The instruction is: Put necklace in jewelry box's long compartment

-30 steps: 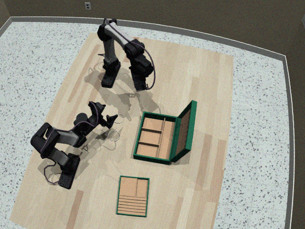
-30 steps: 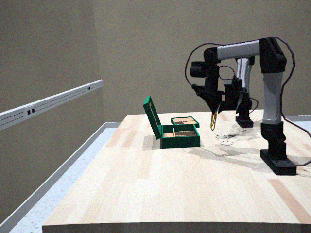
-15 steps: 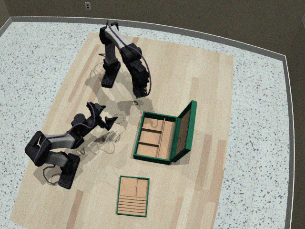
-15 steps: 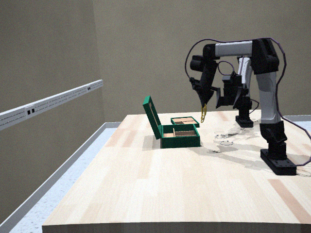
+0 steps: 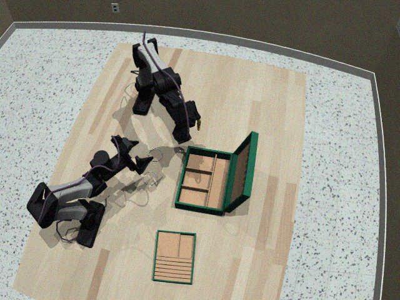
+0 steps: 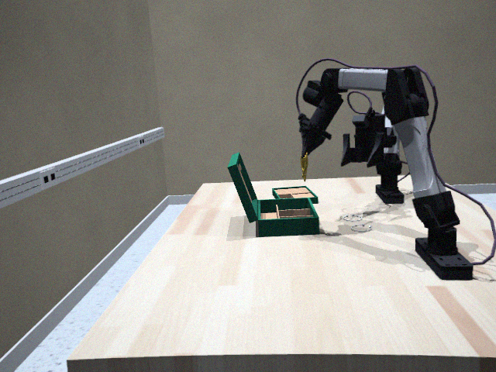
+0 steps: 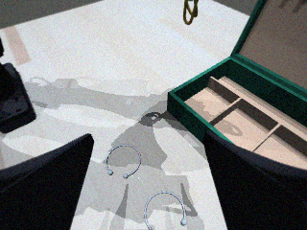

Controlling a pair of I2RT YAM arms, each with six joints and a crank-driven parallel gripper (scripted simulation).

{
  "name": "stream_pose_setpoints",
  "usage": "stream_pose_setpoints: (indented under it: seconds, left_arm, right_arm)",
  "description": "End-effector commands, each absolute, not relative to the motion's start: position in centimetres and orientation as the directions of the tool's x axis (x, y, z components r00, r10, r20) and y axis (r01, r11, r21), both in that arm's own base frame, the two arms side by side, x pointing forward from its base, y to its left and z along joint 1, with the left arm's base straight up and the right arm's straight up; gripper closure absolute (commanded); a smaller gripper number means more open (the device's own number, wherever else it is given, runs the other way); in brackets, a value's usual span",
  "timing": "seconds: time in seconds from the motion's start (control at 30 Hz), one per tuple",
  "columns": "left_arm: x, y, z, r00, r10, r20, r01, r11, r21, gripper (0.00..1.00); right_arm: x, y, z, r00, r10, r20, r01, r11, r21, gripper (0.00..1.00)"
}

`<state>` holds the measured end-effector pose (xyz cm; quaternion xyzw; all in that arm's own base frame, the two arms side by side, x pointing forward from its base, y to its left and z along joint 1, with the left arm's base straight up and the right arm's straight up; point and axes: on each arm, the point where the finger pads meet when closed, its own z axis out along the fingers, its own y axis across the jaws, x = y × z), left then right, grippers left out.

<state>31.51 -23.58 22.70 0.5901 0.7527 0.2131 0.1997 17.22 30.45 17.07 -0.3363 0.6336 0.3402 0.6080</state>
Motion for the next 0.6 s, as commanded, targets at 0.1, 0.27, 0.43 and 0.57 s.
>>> stream_pose_setpoints:
  seconds: [0.1, 0.27, 0.43, 0.57]
  left_arm:
    - [34.7, -26.2, 25.4, -0.181, 0.982, -0.057, 0.71, 0.171, 0.683, 1.0]
    - [36.2, -28.2, 26.3, -0.149, 0.987, -0.052, 0.661, 0.139, 0.738, 1.0]
    - [37.2, -29.5, 27.0, -0.127, 0.991, -0.048, 0.624, 0.117, 0.773, 1.0]
    - [37.9, -30.5, 27.4, -0.113, 0.993, -0.044, 0.597, 0.103, 0.795, 1.0]
  right_arm:
    - [18.2, 29.8, 20.2, -0.008, 0.011, -1.0, -0.818, 0.575, 0.013, 0.0]
    - [18.6, 28.9, 21.4, -0.001, 0.014, -1.0, -0.804, 0.595, 0.01, 0.0]
    - [18.9, 28.1, 22.4, 0.005, 0.017, -1.0, -0.792, 0.611, 0.007, 0.0]
    - [19.2, 27.5, 23.2, 0.01, 0.02, -1.0, -0.784, 0.621, 0.005, 0.0]
